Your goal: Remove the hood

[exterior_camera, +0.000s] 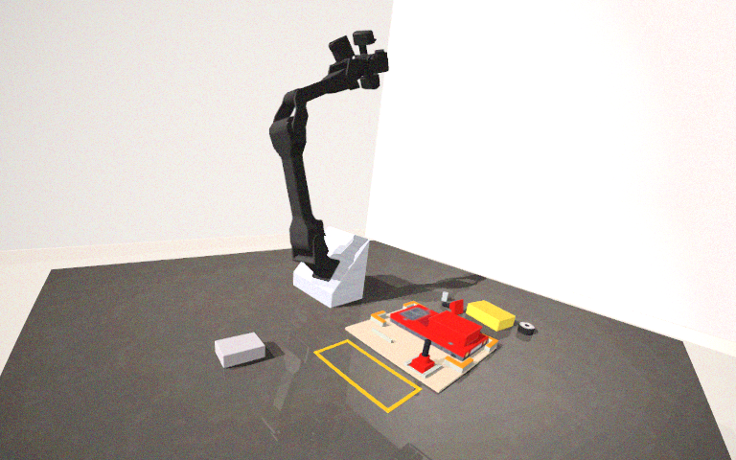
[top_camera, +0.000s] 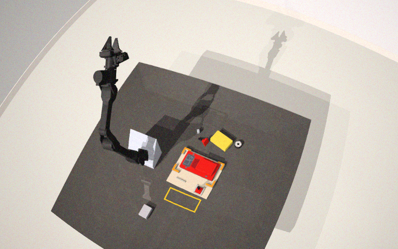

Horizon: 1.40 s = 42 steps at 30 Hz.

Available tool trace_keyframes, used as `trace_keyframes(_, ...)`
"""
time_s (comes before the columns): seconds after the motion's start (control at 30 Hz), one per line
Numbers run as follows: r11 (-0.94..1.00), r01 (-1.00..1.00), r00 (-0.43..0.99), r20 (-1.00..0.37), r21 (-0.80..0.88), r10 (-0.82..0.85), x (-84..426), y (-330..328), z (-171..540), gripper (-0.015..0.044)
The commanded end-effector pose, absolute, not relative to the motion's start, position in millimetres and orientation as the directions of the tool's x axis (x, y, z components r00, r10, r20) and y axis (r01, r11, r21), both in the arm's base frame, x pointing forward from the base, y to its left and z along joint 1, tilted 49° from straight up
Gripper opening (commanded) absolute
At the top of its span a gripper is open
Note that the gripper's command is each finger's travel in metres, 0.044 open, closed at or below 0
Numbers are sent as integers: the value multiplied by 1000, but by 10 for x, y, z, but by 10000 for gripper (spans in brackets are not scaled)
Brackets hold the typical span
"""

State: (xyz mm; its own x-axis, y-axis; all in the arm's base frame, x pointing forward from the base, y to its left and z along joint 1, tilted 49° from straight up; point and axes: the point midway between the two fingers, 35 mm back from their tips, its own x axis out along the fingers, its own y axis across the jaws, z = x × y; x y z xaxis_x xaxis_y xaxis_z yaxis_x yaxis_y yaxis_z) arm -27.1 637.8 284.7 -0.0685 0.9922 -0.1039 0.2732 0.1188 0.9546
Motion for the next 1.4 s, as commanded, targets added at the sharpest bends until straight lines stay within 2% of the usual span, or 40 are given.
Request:
trace_keyframes(0.0, 172, 243, 5, -178, 955, 984, 75, 6376, 2625, 440)
trace_keyframes(0.37, 375, 176, 233, -409, 910, 882, 1165, 6159, 1938, 440)
trace_keyframes(0.77, 621, 184, 424, -632, 762, 649, 2252, 5565, 1227, 440)
trace_keyframes(1.07, 782, 241, 502, -763, 575, 407, 2934, 4891, 756, 440)
trace_keyframes(1.37, 889, 322, 507, -852, 326, 129, 3455, 4056, 362, 440)
